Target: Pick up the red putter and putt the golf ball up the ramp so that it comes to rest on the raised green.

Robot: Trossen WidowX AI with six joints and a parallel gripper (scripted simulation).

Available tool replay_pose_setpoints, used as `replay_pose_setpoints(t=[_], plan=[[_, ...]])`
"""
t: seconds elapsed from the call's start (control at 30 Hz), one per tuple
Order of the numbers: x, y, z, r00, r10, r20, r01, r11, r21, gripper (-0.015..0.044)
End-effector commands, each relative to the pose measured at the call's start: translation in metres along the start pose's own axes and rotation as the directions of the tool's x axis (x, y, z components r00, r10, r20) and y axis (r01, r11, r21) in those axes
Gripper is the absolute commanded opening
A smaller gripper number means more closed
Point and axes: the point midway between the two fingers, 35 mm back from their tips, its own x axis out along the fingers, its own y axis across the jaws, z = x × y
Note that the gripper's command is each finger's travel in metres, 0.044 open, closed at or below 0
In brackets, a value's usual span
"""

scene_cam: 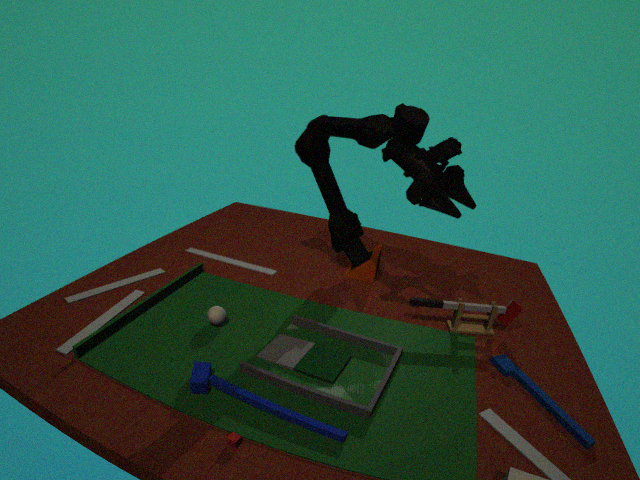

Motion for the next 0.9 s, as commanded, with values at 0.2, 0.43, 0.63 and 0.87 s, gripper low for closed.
replay_pose_setpoints(t=[0.2,0.43,0.63,0.87], plan=[[0.052,0.031,-0.148,0.796,0.083,-0.599,-0.308,0.908,-0.284,0.044],[0.051,0.042,-0.193,0.645,0.095,-0.758,-0.486,0.817,-0.311,0.044],[0.051,0.047,-0.194,0.645,0.095,-0.758,-0.486,0.817,-0.311,0.044],[0.061,0.045,-0.213,0.645,0.094,-0.758,-0.486,0.817,-0.311,0.044]])
